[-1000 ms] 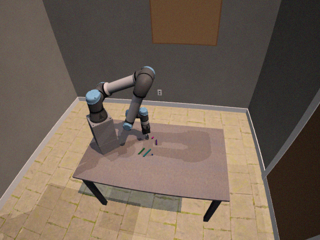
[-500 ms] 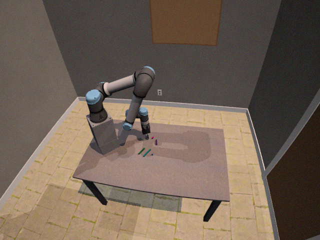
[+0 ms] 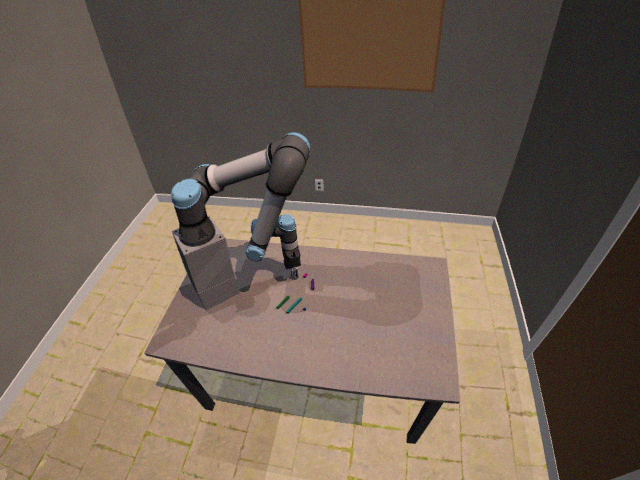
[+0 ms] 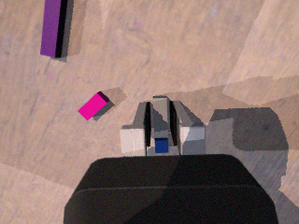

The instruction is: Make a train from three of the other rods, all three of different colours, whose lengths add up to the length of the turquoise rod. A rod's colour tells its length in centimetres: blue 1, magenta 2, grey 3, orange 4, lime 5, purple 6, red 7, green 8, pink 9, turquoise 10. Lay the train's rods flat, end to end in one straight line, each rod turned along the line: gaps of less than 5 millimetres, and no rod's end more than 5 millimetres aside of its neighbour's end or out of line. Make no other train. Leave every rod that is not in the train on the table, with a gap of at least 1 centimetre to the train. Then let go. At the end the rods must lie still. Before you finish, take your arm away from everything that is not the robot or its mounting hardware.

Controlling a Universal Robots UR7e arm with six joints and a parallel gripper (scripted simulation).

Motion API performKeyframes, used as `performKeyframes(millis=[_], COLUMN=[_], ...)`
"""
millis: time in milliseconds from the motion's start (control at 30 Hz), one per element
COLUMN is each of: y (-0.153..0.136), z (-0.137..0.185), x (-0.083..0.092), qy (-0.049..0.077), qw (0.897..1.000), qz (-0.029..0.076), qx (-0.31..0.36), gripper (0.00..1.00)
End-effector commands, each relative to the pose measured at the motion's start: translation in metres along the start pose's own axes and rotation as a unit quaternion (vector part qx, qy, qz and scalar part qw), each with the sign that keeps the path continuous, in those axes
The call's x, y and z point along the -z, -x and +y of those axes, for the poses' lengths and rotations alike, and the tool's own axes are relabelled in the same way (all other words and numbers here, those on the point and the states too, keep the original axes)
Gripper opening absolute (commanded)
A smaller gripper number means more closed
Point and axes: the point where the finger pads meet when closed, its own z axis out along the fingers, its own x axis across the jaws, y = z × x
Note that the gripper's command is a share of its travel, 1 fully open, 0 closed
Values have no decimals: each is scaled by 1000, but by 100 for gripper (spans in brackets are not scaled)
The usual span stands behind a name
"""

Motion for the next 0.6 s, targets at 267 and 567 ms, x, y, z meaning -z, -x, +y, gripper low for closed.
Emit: performKeyframes(millis=[267,567], y=[0,0], z=[0,0], x=[0,1], qy=[0,0], qw=[1000,1000], qz=[-1,-1], qx=[0,0], gripper=[54,54])
